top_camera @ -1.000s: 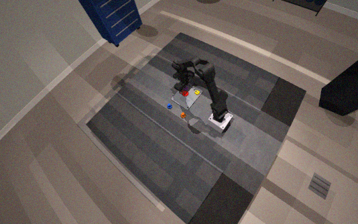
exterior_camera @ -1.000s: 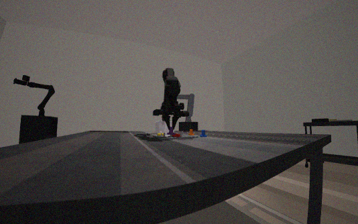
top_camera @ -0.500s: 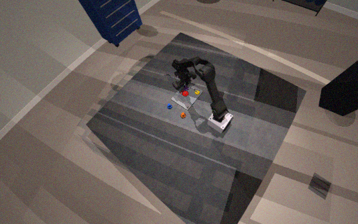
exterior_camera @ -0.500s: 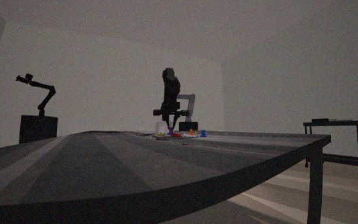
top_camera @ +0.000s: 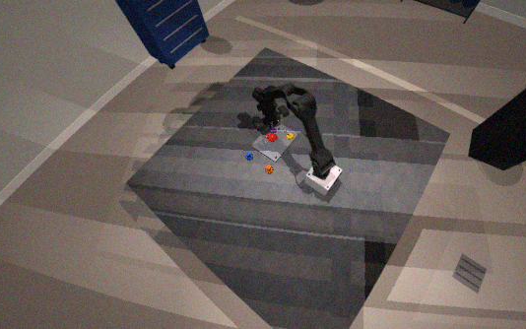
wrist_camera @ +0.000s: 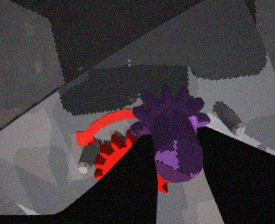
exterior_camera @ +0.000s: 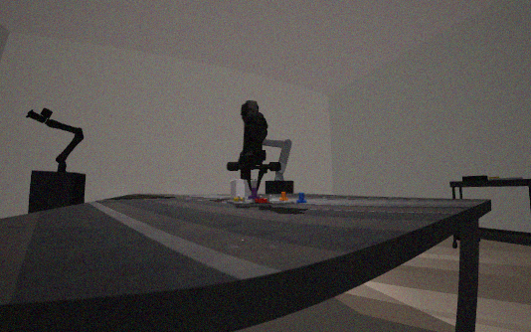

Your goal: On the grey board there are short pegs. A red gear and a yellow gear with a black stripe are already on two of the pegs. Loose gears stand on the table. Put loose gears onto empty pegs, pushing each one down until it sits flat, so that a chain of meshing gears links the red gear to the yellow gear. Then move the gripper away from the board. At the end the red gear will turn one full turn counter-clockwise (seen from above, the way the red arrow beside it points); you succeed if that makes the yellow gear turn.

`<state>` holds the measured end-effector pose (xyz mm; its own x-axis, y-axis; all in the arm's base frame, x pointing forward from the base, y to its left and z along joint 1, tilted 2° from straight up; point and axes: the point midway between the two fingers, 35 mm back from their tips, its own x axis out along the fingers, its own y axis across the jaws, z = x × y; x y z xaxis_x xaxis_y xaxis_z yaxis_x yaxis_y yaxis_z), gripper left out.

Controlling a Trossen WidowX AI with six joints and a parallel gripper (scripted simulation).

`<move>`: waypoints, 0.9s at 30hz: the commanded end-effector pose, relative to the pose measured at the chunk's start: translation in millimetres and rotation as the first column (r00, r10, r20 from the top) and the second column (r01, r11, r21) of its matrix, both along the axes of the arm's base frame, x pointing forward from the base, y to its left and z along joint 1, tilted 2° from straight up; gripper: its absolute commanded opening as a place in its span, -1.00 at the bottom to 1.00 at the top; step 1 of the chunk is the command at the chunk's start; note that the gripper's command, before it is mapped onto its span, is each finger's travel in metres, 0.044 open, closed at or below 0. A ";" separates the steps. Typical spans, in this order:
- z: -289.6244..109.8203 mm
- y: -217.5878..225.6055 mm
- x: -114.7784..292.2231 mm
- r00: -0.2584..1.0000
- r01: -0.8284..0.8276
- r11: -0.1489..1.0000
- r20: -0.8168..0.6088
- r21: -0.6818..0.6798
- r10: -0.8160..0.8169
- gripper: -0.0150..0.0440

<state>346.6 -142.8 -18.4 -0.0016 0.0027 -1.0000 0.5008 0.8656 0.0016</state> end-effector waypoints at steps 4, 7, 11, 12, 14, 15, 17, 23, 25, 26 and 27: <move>-4.9 0.1 -1.6 0.987 -0.159 0.987 -0.003 0.002 0.159 -0.49; -3.7 -0.3 -1.4 0.970 -0.244 0.970 -0.002 0.002 0.244 -0.49; -3.7 -0.3 -0.6 0.938 -0.347 0.938 -0.002 0.003 0.347 -0.49; -3.7 -0.1 -0.3 0.928 -0.372 0.928 -0.002 0.003 0.372 -0.49; -4.0 0.5 0.0 0.913 -0.408 0.913 -0.001 0.003 0.408 -0.49; -4.2 0.8 0.0 0.913 -0.409 0.913 -0.001 0.003 0.409 -0.49; -4.5 1.0 -0.2 0.917 -0.400 0.917 -0.001 0.003 0.400 -0.49; -4.9 0.9 -1.3 0.948 -0.317 0.948 -0.002 0.003 0.317 -0.49; -5.0 0.6 -1.6 0.963 -0.269 0.963 -0.002 0.002 0.269 -0.49; -5.0 0.4 -1.6 0.970 -0.244 0.970 -0.002 0.002 0.244 -0.49; -5.0 0.1 -1.7 0.976 -0.219 0.976 -0.003 0.002 0.219 -0.49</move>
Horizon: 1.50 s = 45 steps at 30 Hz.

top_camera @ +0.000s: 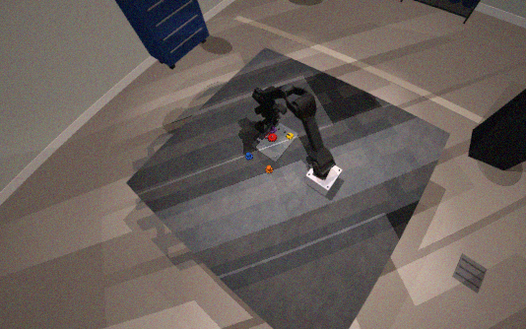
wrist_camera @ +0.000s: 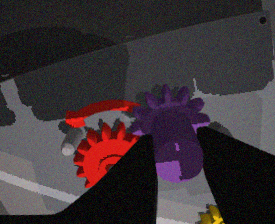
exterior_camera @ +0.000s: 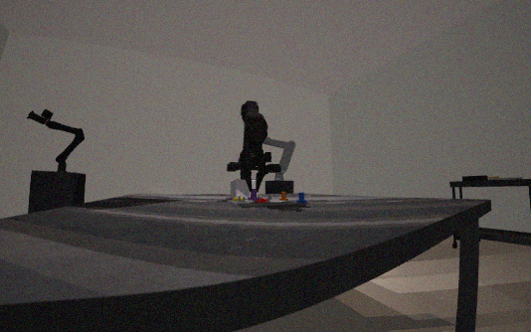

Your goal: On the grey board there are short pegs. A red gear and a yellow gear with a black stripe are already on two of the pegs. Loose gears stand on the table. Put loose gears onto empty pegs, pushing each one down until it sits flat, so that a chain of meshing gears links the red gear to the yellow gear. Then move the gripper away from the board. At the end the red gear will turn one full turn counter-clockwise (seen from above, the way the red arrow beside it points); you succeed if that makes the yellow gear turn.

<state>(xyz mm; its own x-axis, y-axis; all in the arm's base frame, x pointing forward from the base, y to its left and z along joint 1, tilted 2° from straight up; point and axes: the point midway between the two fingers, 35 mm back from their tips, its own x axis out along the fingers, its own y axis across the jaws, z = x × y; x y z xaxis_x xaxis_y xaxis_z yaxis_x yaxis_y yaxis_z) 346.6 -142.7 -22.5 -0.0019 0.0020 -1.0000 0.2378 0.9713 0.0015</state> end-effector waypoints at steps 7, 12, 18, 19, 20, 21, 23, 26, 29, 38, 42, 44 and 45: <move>-1.1 -0.8 -0.8 0.967 0.253 0.967 -0.004 0.000 -0.253 -0.49; -1.7 0.2 -0.4 0.932 0.361 0.932 -0.004 0.000 -0.361 -0.49; -2.2 0.6 -1.4 0.945 0.328 0.945 -0.004 0.000 -0.328 -0.49; -2.3 0.5 -1.5 0.950 0.311 0.950 -0.004 0.000 -0.311 -0.49; -2.3 0.4 -1.6 0.956 0.294 0.956 -0.004 0.000 -0.294 -0.49; -2.3 0.2 -1.7 0.962 0.274 0.962 -0.004 0.000 -0.274 -0.49; -2.4 -0.1 -1.8 0.975 0.224 0.975 -0.004 0.001 -0.224 -0.49; -2.4 -0.5 -1.5 0.989 0.148 0.989 -0.004 0.001 -0.148 -0.49; -2.5 -0.6 -0.9 0.998 0.064 0.998 -0.003 0.001 -0.064 -0.49; -3.7 1.3 -0.8 0.991 -0.137 0.991 -0.003 0.003 0.137 -0.49; -3.9 1.0 -1.4 0.994 -0.108 0.994 -0.003 0.002 0.108 -0.49; -4.0 0.7 -1.6 0.997 -0.077 0.997 -0.003 0.002 0.077 -0.49; -4.1 0.5 -1.7 0.998 -0.059 0.998 -0.003 0.002 0.059 -0.49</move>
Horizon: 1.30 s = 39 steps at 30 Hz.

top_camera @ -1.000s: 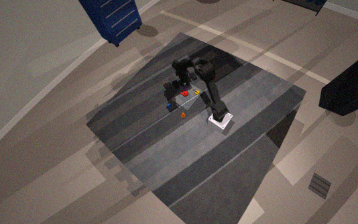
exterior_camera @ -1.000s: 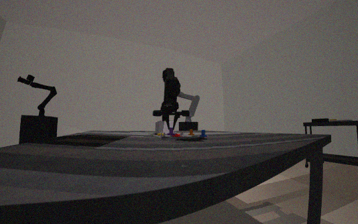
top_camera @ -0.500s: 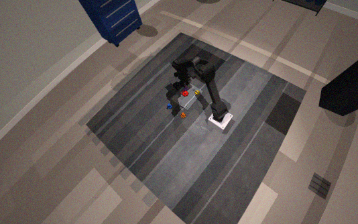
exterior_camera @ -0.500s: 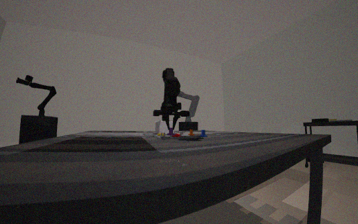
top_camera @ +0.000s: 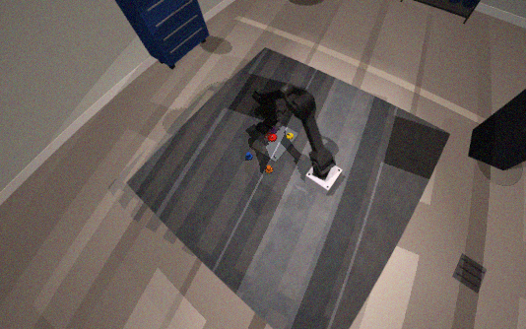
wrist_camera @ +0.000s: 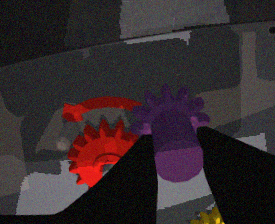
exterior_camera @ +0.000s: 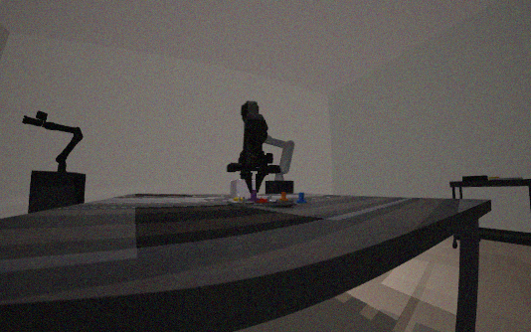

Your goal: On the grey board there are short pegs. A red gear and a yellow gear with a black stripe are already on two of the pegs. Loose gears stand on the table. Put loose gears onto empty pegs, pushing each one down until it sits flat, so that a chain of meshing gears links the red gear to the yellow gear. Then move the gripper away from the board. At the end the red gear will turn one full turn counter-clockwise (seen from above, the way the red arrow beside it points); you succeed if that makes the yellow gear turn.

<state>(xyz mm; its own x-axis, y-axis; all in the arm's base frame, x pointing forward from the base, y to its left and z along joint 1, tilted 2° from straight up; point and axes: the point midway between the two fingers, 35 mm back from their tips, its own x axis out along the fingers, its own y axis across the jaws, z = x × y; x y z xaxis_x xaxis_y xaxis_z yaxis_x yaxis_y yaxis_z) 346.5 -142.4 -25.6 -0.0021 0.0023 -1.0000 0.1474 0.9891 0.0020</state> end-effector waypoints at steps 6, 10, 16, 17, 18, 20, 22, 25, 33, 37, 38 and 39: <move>-1.1 -0.9 -1.1 0.983 0.181 0.983 -0.004 0.000 -0.181 -0.49; -1.3 -0.9 -0.5 0.957 0.291 0.957 -0.004 0.000 -0.291 -0.49; -2.1 0.2 -0.8 0.901 0.433 0.901 -0.004 -0.001 -0.433 -0.49; -2.3 0.3 -1.1 0.895 0.446 0.895 -0.004 -0.001 -0.446 -0.49; -2.4 0.2 -1.5 0.893 0.451 0.893 -0.004 -0.001 -0.451 -0.49; -2.5 0.1 -1.7 0.896 0.443 0.896 -0.004 -0.001 -0.443 -0.49; -2.5 -0.2 -1.9 0.905 0.426 0.905 -0.004 -0.001 -0.426 -0.49; -2.6 -0.7 -1.8 0.925 0.380 0.925 -0.004 -0.001 -0.380 -0.49; -3.0 -0.7 -0.4 0.983 0.183 0.983 -0.004 0.001 -0.183 -0.49; -3.5 0.1 -0.2 0.997 0.076 0.997 -0.003 0.001 -0.076 -0.49; -3.6 0.3 -0.3 0.999 0.047 0.999 -0.003 0.001 -0.047 -0.49; -3.8 0.5 -0.5 1.000 0.022 1.000 -0.003 0.001 -0.022 -0.49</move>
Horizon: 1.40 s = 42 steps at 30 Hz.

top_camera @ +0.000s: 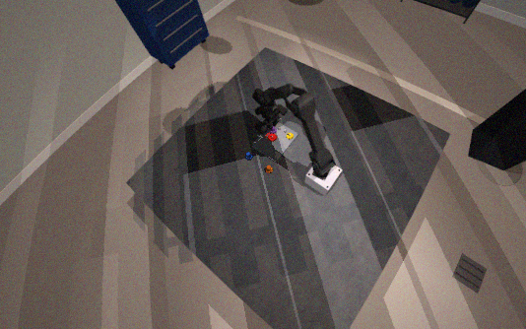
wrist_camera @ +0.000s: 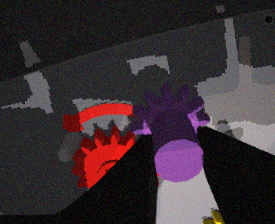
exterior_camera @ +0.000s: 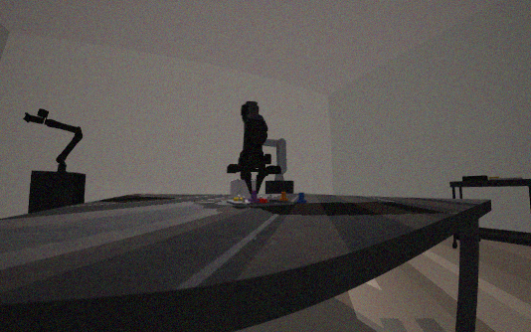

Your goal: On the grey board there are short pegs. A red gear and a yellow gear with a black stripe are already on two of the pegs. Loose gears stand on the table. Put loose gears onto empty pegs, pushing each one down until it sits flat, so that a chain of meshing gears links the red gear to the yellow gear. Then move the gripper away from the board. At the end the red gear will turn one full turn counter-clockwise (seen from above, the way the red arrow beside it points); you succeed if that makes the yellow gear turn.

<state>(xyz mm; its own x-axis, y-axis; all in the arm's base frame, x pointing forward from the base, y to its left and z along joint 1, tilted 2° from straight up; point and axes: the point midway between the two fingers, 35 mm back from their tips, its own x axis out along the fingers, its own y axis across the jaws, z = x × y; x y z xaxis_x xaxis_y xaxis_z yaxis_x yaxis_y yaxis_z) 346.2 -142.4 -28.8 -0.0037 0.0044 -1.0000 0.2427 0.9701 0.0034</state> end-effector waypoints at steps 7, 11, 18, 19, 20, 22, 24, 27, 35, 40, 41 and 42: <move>-1.1 0.1 -1.5 0.992 -0.123 0.992 -0.001 0.000 0.123 -0.49; -1.2 -0.6 -1.2 0.998 -0.065 0.998 -0.001 0.000 0.065 -0.49; -1.2 -0.6 -0.1 0.994 0.113 0.994 -0.002 -0.001 -0.113 -0.49; -1.3 -0.5 -0.1 0.990 0.142 0.990 -0.002 -0.001 -0.142 -0.49; -1.4 -0.3 -0.1 0.985 0.170 0.985 -0.002 -0.002 -0.170 -0.49; -0.7 -0.2 -0.4 0.987 0.160 0.987 -0.002 -0.001 -0.160 -0.31; 0.7 0.0 -1.0 0.990 0.142 0.990 -0.002 -0.001 -0.142 -0.14; 2.7 0.3 -1.9 0.993 0.115 0.993 -0.002 -0.001 -0.115 -0.02; 45.6 0.0 -1.3 0.993 0.115 0.993 -0.002 -0.001 -0.115 -0.02; 38.6 11.7 2.5 0.999 0.035 0.999 -0.005 0.003 -0.035 0.16; 38.8 25.4 8.9 0.998 -0.070 0.998 -0.003 0.004 0.070 0.25; 39.2 42.5 16.0 0.980 -0.198 0.980 -0.001 0.006 0.198 0.34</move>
<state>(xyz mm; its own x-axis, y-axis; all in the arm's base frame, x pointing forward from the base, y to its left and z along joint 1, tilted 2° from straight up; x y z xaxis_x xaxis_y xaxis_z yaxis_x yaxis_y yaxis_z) 350.0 -132.7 13.4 0.0018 0.0017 -1.0000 0.2512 0.9679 0.0021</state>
